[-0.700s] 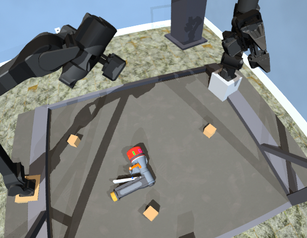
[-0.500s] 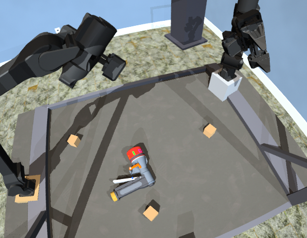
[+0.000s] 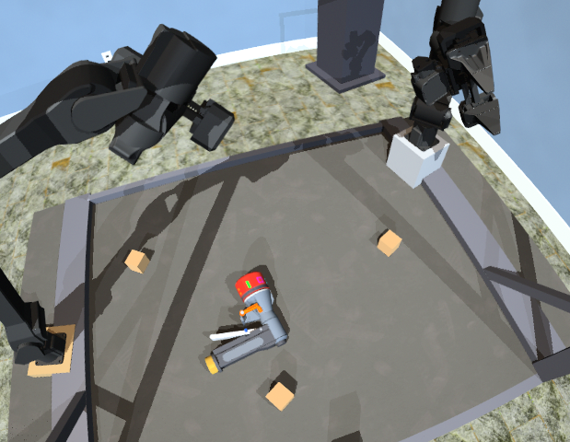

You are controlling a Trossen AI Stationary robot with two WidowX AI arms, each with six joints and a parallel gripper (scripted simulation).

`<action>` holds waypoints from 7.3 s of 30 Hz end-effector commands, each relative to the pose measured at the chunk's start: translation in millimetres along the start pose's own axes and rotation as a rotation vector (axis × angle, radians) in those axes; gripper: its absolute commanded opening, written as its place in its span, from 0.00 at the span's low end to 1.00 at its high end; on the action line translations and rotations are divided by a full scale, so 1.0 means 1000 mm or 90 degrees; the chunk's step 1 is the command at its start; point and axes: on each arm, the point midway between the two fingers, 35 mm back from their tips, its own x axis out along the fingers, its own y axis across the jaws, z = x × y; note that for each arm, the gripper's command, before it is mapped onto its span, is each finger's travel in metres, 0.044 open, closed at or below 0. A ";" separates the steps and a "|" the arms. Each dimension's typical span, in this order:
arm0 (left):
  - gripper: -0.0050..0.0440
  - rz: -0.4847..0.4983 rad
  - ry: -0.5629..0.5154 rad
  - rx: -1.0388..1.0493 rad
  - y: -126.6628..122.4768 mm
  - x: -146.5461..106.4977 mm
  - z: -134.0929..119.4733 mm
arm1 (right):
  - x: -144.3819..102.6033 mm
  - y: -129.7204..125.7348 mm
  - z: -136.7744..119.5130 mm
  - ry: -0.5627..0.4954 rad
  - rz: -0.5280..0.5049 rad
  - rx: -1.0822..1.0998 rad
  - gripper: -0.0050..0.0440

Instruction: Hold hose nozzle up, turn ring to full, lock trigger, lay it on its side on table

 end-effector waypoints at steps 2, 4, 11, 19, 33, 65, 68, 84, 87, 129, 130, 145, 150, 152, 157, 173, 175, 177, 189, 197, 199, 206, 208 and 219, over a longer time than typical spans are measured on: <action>0.92 -0.031 -0.023 -0.026 0.004 -0.013 0.002 | 0.001 0.011 0.004 -0.020 0.020 -0.053 0.92; 0.92 -0.051 -0.034 -0.034 0.002 -0.018 0.001 | 0.001 0.015 0.008 -0.034 0.028 -0.085 0.92; 0.92 -0.150 -0.087 -0.070 -0.011 -0.042 -0.003 | 0.002 0.036 0.028 -0.109 0.058 -0.251 0.92; 0.92 -0.234 -0.139 -0.099 -0.020 -0.063 -0.007 | 0.001 0.055 0.046 -0.186 0.069 -0.398 0.92; 0.92 -0.411 -0.255 -0.150 -0.035 -0.114 -0.024 | -0.008 0.090 0.084 -0.349 0.042 -0.677 0.92; 0.92 -0.793 -0.557 -0.212 -0.041 -0.230 -0.108 | -0.062 0.158 0.164 -0.717 -0.303 -1.213 0.92; 0.92 -0.807 -0.568 -0.212 -0.040 -0.234 -0.112 | -0.065 0.159 0.168 -0.728 -0.326 -1.226 0.92; 0.47 -0.798 -0.544 -0.203 -0.046 -0.228 -0.112 | -0.064 0.154 0.167 -0.715 -0.316 -1.211 0.92; 0.47 -0.798 -0.543 -0.203 -0.046 -0.228 -0.111 | -0.064 0.154 0.166 -0.714 -0.316 -1.211 0.92; 0.47 -0.797 -0.544 -0.207 -0.044 -0.229 -0.109 | -0.019 0.136 0.137 -0.599 -0.250 -1.253 0.94; 0.47 -0.797 -0.544 -0.207 -0.044 -0.229 -0.109 | -0.015 0.134 0.134 -0.586 -0.243 -1.257 0.94; 0.47 -0.797 -0.544 -0.207 -0.044 -0.229 -0.109 | 0.041 0.103 0.076 -0.411 -0.141 -1.305 0.94; 0.47 -0.797 -0.544 -0.207 -0.044 -0.229 -0.109 | 0.050 0.094 0.062 -0.372 -0.118 -1.313 0.94; 0.47 -0.797 -0.544 -0.207 -0.044 -0.229 -0.109 | 0.056 0.088 0.051 -0.343 -0.101 -1.318 0.94; 0.47 -0.797 -0.544 -0.207 -0.044 -0.229 -0.109 | 0.070 0.072 0.023 -0.268 -0.059 -1.329 0.94; 0.47 -0.797 -0.544 -0.207 -0.044 -0.229 -0.109 | 0.085 0.037 -0.038 -0.116 0.029 -1.342 0.94; 0.47 -0.797 -0.544 -0.207 -0.044 -0.229 -0.109 | 0.085 0.040 -0.033 -0.128 0.022 -1.341 0.94; 0.84 -0.797 -0.544 -0.207 -0.044 -0.229 -0.109 | 0.085 0.039 -0.034 -0.125 0.024 -1.342 0.94; 0.84 -0.797 -0.544 -0.207 -0.044 -0.229 -0.109 | 0.085 0.039 -0.034 -0.125 0.024 -1.342 0.94; 0.84 -0.811 -0.473 -0.178 -0.065 -0.226 -0.104 | 0.085 0.039 -0.034 -0.125 0.024 -1.342 0.94; 0.84 -0.815 -0.449 -0.168 -0.072 -0.224 -0.103 | 0.085 0.039 -0.034 -0.125 0.024 -1.342 0.94; 0.84 -0.826 -0.298 -0.102 -0.115 -0.215 -0.109 | 0.085 0.039 -0.034 -0.125 0.024 -1.342 0.94; 0.84 -0.826 -0.251 -0.082 -0.129 -0.212 -0.112 | 0.085 0.039 -0.034 -0.125 0.024 -1.342 0.94; 0.84 -0.797 -0.043 0.013 -0.182 -0.197 -0.136 | 0.085 0.039 -0.034 -0.125 0.024 -1.342 0.94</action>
